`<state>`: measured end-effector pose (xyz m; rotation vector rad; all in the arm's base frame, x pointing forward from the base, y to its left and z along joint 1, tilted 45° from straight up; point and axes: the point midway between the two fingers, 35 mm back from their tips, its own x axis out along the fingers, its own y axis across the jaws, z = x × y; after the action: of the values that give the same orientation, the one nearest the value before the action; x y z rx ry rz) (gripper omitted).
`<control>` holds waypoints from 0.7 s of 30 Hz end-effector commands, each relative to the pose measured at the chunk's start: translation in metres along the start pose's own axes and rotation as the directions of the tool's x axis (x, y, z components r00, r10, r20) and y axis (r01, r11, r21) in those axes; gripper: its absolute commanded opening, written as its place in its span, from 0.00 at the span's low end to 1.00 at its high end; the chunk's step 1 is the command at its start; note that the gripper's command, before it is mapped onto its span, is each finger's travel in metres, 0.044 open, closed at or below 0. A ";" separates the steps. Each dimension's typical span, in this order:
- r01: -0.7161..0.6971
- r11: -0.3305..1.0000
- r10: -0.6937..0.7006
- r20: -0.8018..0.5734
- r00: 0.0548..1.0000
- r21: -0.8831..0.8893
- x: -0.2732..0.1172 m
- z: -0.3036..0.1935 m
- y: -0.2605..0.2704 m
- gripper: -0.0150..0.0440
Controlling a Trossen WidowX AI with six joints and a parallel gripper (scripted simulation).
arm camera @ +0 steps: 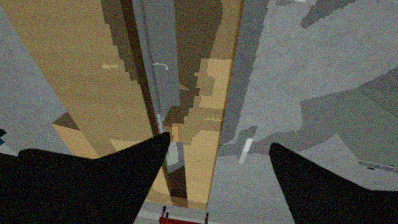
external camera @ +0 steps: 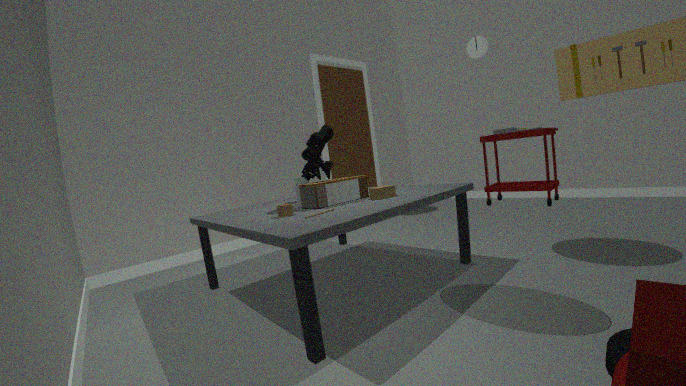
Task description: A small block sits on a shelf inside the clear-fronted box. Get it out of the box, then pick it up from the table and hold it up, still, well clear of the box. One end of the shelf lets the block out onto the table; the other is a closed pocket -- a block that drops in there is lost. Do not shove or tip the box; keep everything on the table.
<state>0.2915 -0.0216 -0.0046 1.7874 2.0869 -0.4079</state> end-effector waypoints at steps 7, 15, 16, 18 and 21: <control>-0.002 1.000 0.002 -0.006 1.000 0.008 0.017 0.007 -0.002 0.93; -0.002 1.000 0.002 -0.007 1.000 0.008 0.029 0.013 -0.002 0.93; -0.002 1.000 0.002 -0.007 1.000 0.008 0.030 0.014 -0.003 0.93; -0.002 1.000 0.002 -0.008 1.000 0.008 0.033 0.015 -0.003 0.93; -0.002 1.000 0.002 -0.008 1.000 0.008 0.038 0.017 -0.003 0.93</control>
<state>0.2872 -0.0011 -0.0322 1.7881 2.0873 -0.4060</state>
